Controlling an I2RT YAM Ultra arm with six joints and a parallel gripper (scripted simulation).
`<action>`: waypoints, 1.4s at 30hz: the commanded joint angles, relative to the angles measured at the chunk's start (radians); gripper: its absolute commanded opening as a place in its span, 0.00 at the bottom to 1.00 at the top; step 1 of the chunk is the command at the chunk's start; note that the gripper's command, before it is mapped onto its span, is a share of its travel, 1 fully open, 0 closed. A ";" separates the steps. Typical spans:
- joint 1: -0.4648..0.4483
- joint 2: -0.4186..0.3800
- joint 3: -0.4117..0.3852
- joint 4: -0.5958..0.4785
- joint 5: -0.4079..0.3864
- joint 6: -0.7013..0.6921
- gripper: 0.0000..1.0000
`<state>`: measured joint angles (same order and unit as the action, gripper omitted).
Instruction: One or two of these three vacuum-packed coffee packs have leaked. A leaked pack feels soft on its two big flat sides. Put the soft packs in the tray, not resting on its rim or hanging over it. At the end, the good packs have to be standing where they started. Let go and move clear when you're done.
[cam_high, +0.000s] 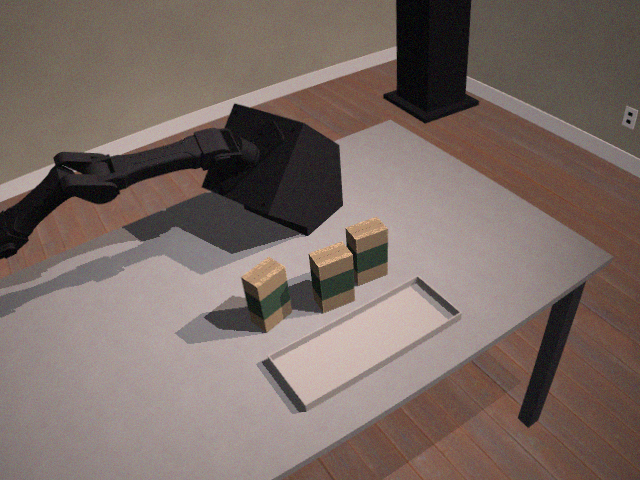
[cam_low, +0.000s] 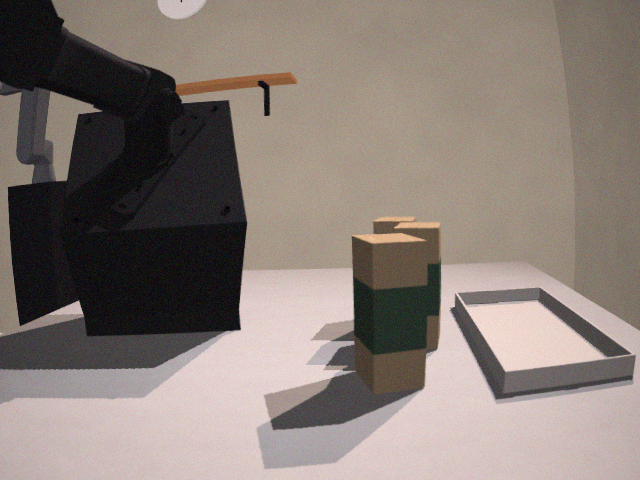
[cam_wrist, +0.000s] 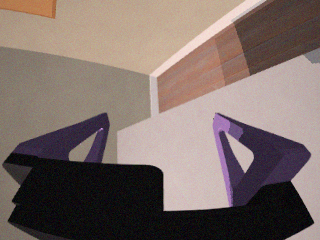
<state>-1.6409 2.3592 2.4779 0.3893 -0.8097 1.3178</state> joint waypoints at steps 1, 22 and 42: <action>-0.012 -0.010 0.007 -0.005 0.005 -0.006 1.00; 0.011 -0.032 -0.019 -0.004 0.007 -0.010 1.00; 0.365 -0.317 -0.331 -0.083 0.155 -0.287 1.00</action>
<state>-1.3521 2.1227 2.1963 0.3489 -0.7010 1.1336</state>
